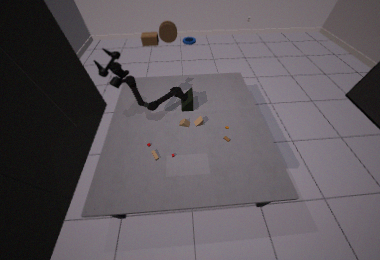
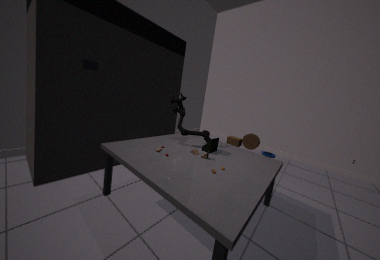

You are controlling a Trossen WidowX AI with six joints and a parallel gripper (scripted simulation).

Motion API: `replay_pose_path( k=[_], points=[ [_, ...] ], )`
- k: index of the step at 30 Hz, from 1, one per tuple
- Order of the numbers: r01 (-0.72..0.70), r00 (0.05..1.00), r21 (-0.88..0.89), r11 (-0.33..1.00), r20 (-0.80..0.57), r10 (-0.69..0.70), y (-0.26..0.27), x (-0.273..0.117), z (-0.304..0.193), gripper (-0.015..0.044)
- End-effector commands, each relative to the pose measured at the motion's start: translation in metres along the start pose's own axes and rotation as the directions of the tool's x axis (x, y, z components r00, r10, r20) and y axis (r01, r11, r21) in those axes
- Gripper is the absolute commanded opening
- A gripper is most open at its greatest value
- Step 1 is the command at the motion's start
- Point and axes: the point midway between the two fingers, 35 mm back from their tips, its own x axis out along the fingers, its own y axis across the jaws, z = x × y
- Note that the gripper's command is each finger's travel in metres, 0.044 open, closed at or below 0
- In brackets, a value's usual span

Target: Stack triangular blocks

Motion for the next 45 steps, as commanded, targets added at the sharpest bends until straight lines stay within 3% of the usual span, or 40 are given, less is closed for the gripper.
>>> replay_pose_path(
  k=[1,8,14,20,27,35,45],
  points=[
    [0.116,0.993,-0.249,0.962,0.045,-0.108,-0.058,-0.002,0.006,0.0440],
    [0.316,0.947,-0.562,0.764,0.237,-0.217,-0.129,-0.010,0.062,0.0440],
    [0.508,0.856,-0.681,0.528,0.469,-0.217,-0.156,-0.025,0.140,0.0440],
    [0.699,0.702,-0.646,0.308,0.701,-0.123,-0.147,-0.056,0.227,0.0440],
    [0.882,0.438,-0.444,0.158,0.896,0.073,-0.096,-0.115,0.313,0.0440],
    [0.976,0.046,-0.107,0.190,0.952,0.303,-0.014,-0.212,0.367,0.0440],
    [0.835,-0.472,0.250,0.490,0.783,0.405,0.069,-0.360,0.357,0.0440]
  ],
)
